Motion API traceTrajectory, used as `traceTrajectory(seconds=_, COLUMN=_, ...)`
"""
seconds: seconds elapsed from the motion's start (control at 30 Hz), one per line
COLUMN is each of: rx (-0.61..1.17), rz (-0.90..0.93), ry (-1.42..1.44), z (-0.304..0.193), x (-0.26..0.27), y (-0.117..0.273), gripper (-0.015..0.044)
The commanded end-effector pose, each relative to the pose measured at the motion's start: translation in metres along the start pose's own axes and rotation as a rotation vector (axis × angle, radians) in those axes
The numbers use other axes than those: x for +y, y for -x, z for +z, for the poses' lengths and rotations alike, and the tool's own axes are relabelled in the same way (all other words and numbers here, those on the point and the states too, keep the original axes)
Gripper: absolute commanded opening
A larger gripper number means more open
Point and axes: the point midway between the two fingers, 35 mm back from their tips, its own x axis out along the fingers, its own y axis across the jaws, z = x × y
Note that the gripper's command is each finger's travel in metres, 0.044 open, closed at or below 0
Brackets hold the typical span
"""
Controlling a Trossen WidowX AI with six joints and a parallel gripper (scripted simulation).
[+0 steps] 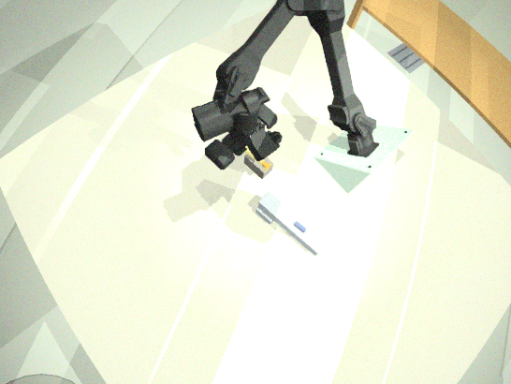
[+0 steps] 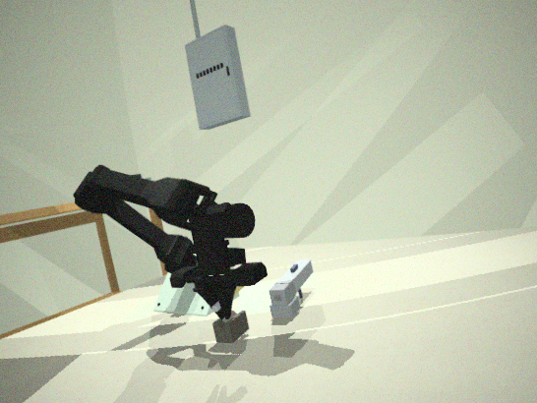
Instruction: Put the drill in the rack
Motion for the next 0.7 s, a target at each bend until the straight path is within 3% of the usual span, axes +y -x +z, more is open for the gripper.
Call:
traceTrajectory(seconds=0.0, rx=-0.001, rz=0.004, ry=0.008, z=-0.001, x=0.008, y=0.000, gripper=0.0000)
traceTrajectory(seconds=0.67, rx=0.000, rz=0.004, ry=0.008, z=-0.005, x=0.023, y=-0.011, gripper=0.0000)
